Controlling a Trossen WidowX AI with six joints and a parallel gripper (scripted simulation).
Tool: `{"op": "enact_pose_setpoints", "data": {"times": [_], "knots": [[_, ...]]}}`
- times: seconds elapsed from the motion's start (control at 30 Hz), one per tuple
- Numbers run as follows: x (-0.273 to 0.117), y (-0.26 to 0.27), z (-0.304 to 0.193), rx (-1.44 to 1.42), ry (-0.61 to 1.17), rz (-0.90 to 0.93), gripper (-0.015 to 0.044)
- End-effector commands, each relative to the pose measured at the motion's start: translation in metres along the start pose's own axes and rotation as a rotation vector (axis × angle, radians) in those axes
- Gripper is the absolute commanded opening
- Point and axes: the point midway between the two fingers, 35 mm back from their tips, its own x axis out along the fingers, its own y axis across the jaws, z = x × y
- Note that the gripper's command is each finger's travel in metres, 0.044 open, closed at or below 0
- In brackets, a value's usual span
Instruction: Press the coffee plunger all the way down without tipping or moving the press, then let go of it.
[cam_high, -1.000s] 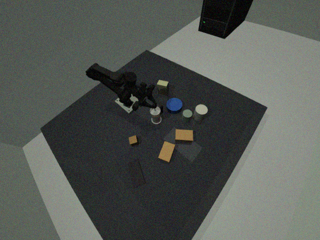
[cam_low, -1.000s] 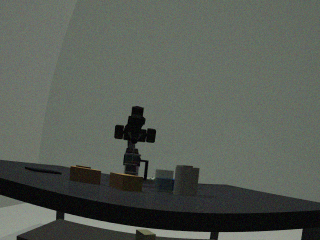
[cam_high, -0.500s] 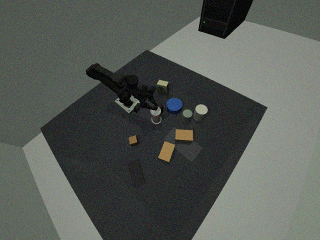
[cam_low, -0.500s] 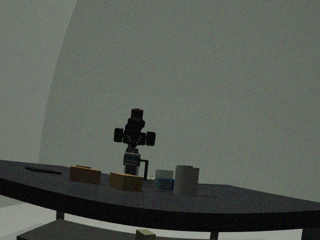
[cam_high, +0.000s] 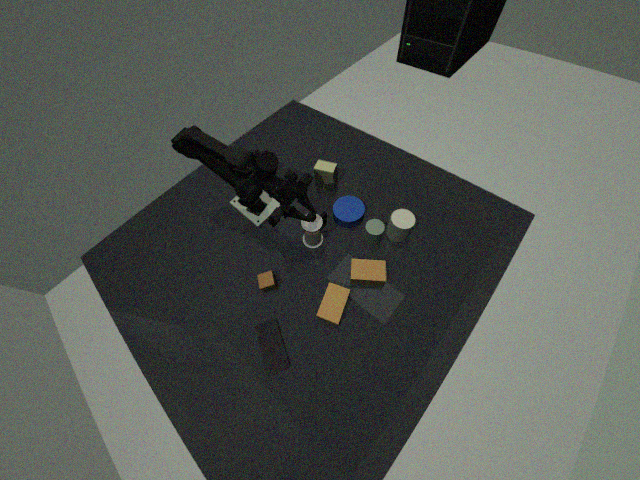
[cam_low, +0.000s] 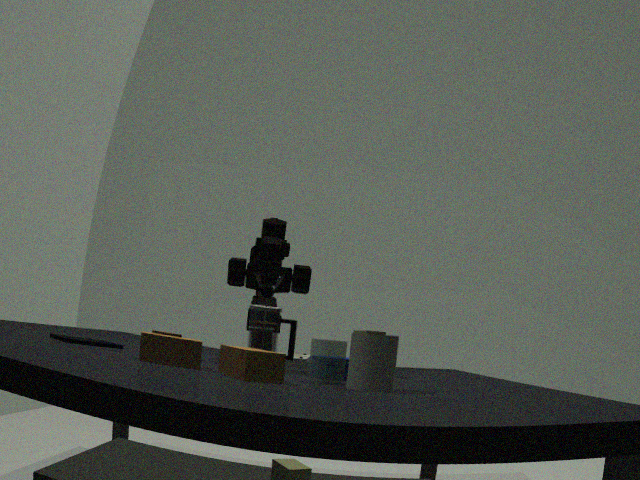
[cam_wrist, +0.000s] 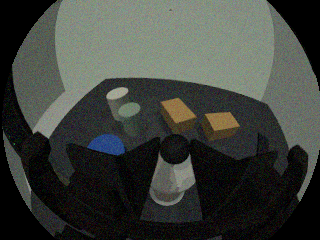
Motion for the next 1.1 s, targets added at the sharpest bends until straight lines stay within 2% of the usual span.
{"op": "enact_pose_setpoints", "data": {"times": [0.0,1.07], "knots": [[0.0042,0.0,-0.0076,-0.008,0.029,-0.001,0.0116],[0.0041,0.0002,-0.0014,-0.002,0.012,0.0,0.0116]]}}
